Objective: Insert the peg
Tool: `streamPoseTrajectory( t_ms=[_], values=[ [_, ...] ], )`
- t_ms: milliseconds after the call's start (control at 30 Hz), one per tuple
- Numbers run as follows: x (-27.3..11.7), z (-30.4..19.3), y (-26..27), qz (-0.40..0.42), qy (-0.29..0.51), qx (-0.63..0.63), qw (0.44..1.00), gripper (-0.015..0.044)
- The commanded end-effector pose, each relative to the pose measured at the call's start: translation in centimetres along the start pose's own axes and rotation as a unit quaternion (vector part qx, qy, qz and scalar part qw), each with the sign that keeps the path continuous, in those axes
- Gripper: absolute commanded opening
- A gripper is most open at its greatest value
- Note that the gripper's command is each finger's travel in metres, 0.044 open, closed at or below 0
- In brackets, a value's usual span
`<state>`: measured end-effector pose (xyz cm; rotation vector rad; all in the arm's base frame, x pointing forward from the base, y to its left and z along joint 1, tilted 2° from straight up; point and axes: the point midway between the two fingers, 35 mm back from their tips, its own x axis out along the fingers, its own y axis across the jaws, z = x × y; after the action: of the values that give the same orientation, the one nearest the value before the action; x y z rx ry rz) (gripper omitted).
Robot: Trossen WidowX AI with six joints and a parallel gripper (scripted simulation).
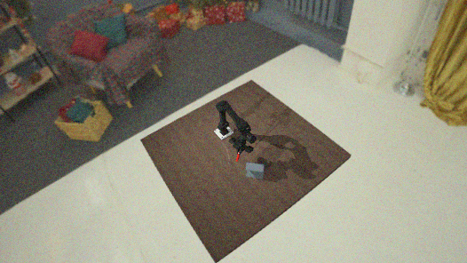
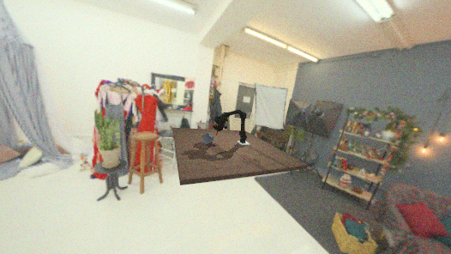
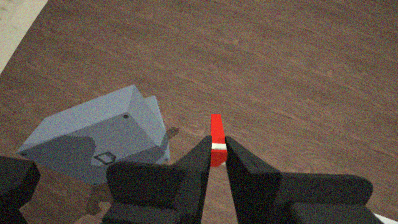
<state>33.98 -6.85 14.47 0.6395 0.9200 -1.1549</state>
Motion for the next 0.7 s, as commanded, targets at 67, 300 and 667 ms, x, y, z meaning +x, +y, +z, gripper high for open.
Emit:
streamPoseTrajectory(
  t_ms=[67, 300, 667],
  values=[
    [-0.1, -0.6, 0.6, 0.003, -0.014, -0.010, 1.000, 0.0000],
    [-0.5, -1.1, 1.3, 0.009, -0.029, -0.021, 0.999, 0.0000],
    [-1.2, -2.1, 2.3, 0.021, -0.052, -0.038, 0.998, 0.0000]
  ],
)
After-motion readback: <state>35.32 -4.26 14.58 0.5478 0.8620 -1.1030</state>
